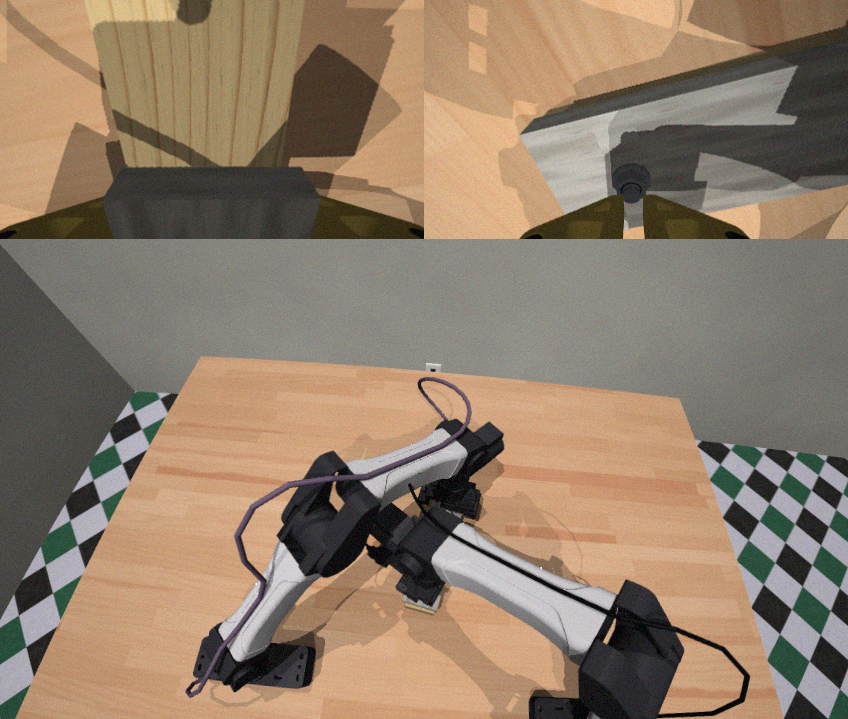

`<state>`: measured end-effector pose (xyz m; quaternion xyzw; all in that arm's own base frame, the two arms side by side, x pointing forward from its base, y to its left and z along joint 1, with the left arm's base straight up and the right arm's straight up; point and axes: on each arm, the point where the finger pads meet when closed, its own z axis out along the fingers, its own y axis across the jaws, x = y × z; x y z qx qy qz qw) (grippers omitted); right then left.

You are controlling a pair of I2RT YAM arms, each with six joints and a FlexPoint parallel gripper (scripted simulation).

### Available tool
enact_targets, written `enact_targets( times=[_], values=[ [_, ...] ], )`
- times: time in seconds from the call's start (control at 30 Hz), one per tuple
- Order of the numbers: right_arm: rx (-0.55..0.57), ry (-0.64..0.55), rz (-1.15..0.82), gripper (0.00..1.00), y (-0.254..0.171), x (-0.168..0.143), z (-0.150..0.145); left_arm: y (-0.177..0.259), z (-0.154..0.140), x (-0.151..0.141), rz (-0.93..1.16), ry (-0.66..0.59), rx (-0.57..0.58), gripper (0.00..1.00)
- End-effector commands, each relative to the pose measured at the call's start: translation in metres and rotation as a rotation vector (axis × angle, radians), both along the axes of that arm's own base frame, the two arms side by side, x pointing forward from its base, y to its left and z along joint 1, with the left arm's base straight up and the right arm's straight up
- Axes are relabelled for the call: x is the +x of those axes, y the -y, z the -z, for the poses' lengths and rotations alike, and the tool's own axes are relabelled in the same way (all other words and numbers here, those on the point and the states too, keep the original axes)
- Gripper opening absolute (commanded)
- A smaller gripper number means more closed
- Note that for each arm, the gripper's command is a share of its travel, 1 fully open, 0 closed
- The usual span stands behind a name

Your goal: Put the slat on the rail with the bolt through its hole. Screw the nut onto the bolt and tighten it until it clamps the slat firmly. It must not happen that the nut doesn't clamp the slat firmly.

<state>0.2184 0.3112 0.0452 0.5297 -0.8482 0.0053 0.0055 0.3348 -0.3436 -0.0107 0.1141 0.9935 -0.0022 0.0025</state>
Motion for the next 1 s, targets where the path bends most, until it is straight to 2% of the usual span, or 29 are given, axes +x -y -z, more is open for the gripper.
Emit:
enact_targets(
  times=[0.0,0.97],
  values=[
    [0.013,0.007,-0.002,0.11,-0.0024,0.0010,-0.0041,0.0017,-0.0070,0.0032,0.005,0.015,-0.013,0.67],
    [0.015,0.008,-0.003,0.11,-0.0028,0.0011,-0.0046,0.0017,-0.0070,0.0032,0.005,0.015,-0.013,0.67]
  ],
)
